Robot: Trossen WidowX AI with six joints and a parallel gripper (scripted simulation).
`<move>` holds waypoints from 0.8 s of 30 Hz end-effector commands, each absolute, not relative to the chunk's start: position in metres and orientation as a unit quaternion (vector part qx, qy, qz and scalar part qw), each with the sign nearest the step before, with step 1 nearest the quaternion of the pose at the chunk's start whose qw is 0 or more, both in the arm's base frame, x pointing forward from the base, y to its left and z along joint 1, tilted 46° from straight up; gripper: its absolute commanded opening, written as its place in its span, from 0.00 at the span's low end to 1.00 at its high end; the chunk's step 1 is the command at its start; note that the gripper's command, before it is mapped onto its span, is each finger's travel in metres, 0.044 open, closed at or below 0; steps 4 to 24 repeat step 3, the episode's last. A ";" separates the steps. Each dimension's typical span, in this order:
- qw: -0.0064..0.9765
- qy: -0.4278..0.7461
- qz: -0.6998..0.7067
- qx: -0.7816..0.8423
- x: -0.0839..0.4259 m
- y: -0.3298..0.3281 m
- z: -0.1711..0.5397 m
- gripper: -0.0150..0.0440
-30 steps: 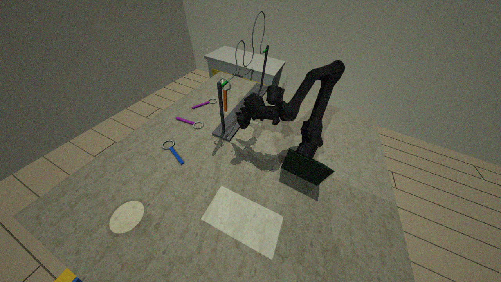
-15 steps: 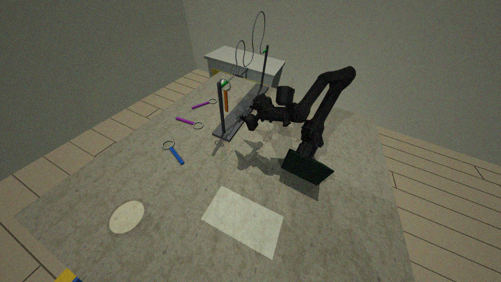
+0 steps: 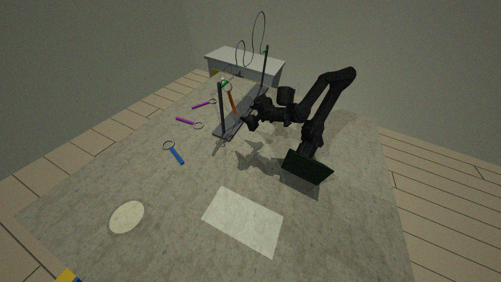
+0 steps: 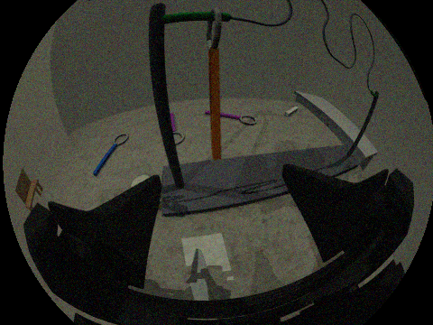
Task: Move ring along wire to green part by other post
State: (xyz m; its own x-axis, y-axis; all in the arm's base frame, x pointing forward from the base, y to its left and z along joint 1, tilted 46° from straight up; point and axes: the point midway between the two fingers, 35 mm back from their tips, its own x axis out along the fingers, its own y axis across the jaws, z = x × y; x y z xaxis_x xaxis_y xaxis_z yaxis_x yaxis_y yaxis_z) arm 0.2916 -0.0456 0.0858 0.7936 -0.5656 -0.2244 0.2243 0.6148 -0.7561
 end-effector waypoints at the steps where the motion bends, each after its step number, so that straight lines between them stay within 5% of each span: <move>1: 0.869 0.228 -0.229 -0.375 0.291 -0.046 0.085 1.00; 24: 0.869 0.228 -0.229 -0.375 0.291 -0.046 0.085 1.00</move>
